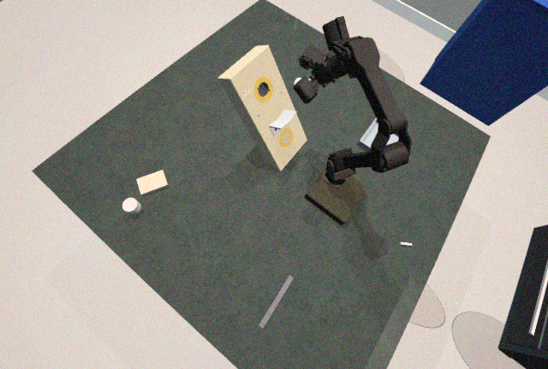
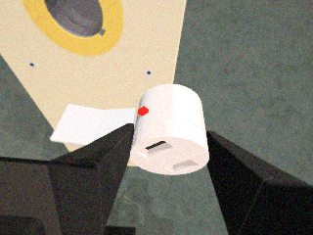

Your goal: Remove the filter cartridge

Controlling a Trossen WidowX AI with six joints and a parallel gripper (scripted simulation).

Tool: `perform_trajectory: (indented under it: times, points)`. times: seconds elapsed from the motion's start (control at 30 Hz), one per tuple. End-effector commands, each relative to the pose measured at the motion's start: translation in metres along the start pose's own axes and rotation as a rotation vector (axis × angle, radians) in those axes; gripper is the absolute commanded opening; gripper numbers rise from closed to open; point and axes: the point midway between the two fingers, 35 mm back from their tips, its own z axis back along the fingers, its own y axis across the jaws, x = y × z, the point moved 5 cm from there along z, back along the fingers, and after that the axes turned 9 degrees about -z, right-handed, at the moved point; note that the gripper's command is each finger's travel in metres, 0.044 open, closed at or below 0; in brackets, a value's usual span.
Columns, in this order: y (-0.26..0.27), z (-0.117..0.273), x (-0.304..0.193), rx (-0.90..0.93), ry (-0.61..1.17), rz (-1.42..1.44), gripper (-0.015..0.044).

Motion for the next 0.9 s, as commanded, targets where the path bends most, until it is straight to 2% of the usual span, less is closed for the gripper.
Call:
perform_trajectory:
  times: [0.0,0.87]
  points:
    - [-0.015,0.001,-0.002,-0.054,-0.004,-0.084,0.0000]
    - [-0.129,0.029,-0.045,-0.445,-0.071,-0.759,0.0000]
